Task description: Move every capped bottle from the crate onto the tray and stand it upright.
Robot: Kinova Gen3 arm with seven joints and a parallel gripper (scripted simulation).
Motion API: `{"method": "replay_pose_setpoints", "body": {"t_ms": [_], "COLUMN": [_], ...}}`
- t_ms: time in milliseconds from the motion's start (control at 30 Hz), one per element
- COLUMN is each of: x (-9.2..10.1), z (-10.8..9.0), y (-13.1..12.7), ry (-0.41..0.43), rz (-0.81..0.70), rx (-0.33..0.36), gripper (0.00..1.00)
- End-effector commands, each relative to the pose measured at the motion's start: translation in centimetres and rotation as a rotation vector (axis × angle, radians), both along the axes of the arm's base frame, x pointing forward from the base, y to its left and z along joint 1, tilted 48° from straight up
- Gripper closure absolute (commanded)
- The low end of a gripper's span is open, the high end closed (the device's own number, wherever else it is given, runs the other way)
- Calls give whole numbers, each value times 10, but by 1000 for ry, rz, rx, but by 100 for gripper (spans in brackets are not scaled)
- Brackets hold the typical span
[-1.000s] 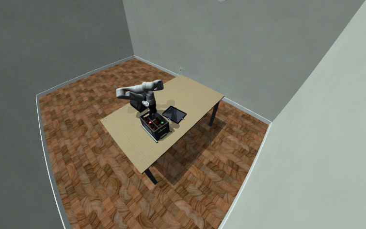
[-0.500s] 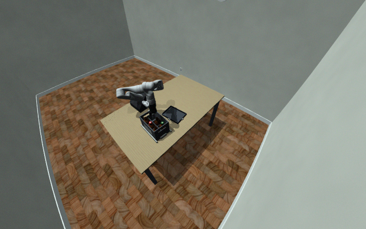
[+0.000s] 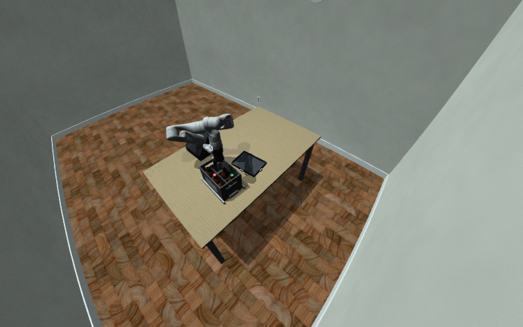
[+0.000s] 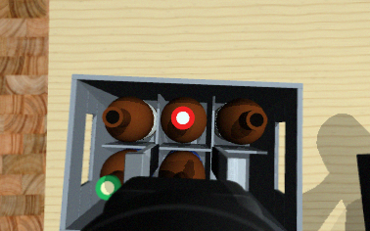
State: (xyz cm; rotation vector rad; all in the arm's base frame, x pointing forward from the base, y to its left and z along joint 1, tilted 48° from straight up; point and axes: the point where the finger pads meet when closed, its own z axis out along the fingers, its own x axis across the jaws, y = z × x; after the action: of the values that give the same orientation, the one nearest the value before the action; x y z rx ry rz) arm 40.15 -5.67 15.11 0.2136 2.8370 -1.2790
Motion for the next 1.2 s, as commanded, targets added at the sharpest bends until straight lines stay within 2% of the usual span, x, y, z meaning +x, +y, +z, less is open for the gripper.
{"method": "replay_pose_setpoints", "body": {"t_ms": [0, 533, 633, 1100, 1167], "x": [0, 12, 11, 13, 13], "z": [1, -36, -32, -65, -65], "y": [1, 33, 28, 59, 59], "ry": [-1, 0, -5, 0, 0], "rz": [1, 2, -3, 2, 2], "rx": [0, 9, 4, 9, 9], "gripper": [0, 0, 0, 0, 0]}}
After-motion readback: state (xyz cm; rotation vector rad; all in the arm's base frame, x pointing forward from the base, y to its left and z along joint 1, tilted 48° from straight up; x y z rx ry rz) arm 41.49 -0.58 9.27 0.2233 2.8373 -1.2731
